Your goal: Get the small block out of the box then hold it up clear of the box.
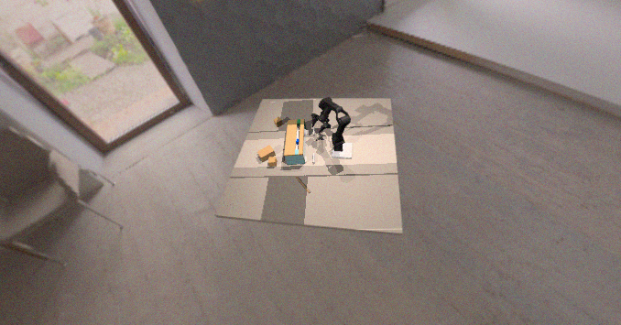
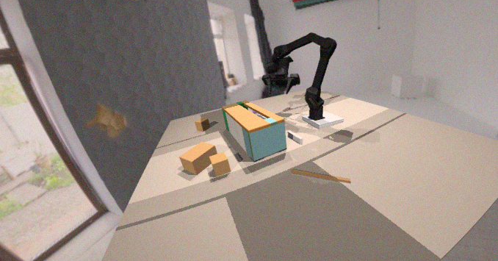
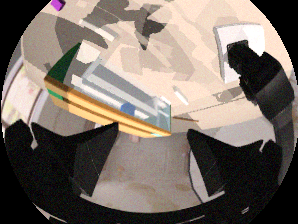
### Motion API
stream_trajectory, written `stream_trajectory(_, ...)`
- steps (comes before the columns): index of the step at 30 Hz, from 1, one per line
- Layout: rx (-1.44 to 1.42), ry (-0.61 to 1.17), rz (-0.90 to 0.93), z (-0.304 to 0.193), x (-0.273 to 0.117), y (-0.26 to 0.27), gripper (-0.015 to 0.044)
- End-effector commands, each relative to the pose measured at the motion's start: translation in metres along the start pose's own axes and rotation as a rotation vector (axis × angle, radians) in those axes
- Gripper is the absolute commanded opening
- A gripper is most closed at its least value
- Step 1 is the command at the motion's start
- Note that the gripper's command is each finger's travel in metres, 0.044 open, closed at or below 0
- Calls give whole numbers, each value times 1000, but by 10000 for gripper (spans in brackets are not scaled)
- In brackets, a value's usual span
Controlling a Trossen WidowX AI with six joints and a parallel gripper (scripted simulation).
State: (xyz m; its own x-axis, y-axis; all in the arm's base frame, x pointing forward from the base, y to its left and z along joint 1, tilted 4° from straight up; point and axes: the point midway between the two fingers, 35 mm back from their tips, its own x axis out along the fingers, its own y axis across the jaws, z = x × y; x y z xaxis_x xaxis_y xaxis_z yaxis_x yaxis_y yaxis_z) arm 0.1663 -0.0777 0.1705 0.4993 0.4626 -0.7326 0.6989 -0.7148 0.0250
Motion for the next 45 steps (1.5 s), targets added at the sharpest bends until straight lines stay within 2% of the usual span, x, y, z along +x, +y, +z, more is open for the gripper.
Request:
stream_trajectory(1, -1226, -200, -500, -12, 35, 5, 400)
stream_trajectory(14, -2144, -162, -979, -39, 64, 9, 400)
stream_trajectory(23, -2687, -9, -1321, -62, 82, 8, 400)
stream_trajectory(32, -3069, 185, -1666, -85, 99, 4, 400)
stream_trajectory(41, -3353, 469, -2096, -111, 116, -6, 400)
stream_trajectory(45, -3357, 475, -2104, -112, 116, -6, 400)
